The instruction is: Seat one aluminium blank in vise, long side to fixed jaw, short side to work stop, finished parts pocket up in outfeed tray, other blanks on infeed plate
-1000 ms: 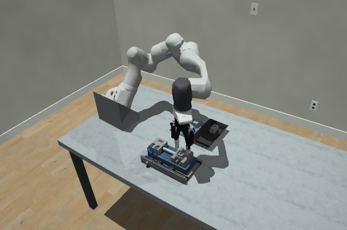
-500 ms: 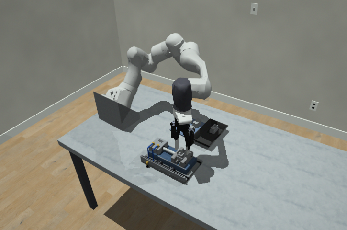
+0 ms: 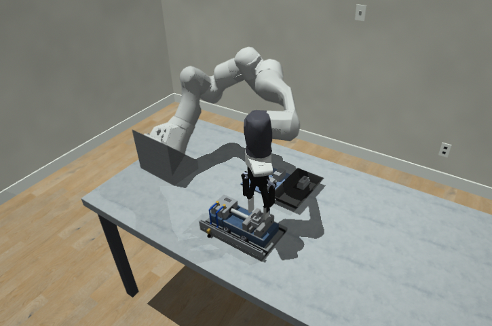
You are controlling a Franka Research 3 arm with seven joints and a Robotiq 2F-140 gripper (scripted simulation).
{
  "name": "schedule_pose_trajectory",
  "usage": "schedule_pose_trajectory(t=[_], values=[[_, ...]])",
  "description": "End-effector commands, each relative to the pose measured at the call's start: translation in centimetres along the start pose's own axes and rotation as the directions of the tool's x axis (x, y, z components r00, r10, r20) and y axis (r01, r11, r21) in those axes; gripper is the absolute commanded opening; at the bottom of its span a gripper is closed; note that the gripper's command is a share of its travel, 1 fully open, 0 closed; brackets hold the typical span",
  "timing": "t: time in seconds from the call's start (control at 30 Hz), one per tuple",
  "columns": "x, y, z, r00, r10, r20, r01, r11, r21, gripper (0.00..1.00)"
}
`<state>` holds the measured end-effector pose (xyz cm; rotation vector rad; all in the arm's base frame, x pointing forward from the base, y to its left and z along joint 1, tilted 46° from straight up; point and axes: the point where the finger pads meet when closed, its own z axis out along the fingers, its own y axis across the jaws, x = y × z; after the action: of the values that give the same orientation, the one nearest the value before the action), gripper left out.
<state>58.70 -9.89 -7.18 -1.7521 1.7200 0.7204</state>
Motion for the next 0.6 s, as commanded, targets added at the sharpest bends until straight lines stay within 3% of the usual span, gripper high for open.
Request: schedule_pose_trajectory(t=[0.0,0.57], values=[[0.00,0.01,0.34,1.000,-0.003,0.001,0.003,1.000,0.000,0.40],[0.00,0.01,1.04,1.000,-0.003,0.001,0.003,1.000,0.000,0.40]])
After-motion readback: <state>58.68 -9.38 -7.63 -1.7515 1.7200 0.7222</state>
